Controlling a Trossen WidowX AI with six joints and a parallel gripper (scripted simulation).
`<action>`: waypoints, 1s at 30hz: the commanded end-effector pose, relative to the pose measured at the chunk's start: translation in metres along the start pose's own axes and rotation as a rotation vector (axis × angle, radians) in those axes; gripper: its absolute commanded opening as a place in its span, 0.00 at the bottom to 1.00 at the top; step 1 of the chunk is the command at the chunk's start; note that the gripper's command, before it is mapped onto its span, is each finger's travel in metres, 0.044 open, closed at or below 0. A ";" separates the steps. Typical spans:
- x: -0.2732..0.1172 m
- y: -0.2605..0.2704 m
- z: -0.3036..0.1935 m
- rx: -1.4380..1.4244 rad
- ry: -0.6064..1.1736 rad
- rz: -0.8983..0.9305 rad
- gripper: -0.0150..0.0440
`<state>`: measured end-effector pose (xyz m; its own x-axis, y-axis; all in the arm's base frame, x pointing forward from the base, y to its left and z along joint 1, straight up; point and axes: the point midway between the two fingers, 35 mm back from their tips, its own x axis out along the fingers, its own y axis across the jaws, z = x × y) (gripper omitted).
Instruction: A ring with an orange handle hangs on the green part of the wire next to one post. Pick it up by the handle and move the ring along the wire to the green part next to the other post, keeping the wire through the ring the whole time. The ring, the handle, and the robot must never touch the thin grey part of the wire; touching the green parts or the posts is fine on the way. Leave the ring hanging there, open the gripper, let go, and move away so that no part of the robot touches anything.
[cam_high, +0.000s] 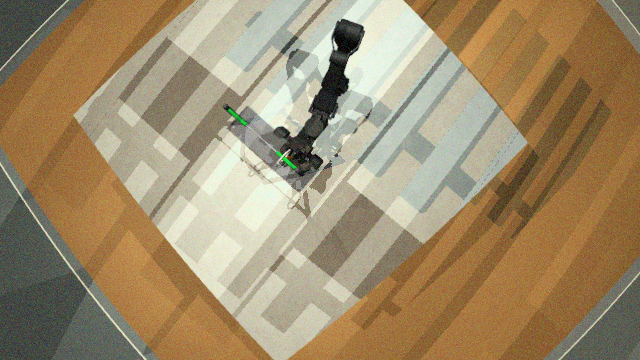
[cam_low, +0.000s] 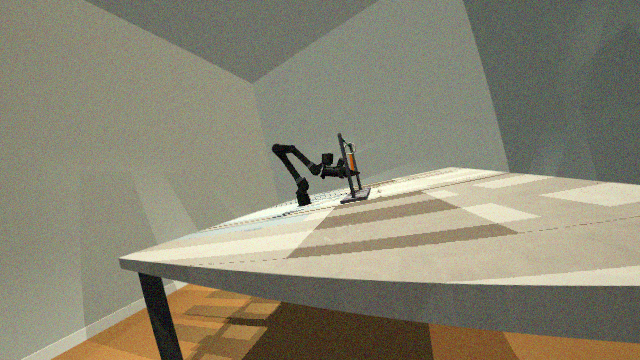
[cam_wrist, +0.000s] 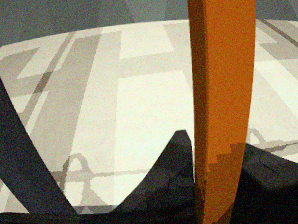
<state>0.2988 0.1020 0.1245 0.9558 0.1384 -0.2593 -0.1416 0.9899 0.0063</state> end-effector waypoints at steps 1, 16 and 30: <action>0.000 -0.001 -0.001 0.003 0.001 -0.005 0.00; 0.000 -0.001 -0.001 0.003 0.001 -0.005 0.00; -0.003 0.000 0.000 0.000 0.000 -0.003 0.53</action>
<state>0.2981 0.1023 0.1247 0.9555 0.1390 -0.2600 -0.1425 0.9898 0.0056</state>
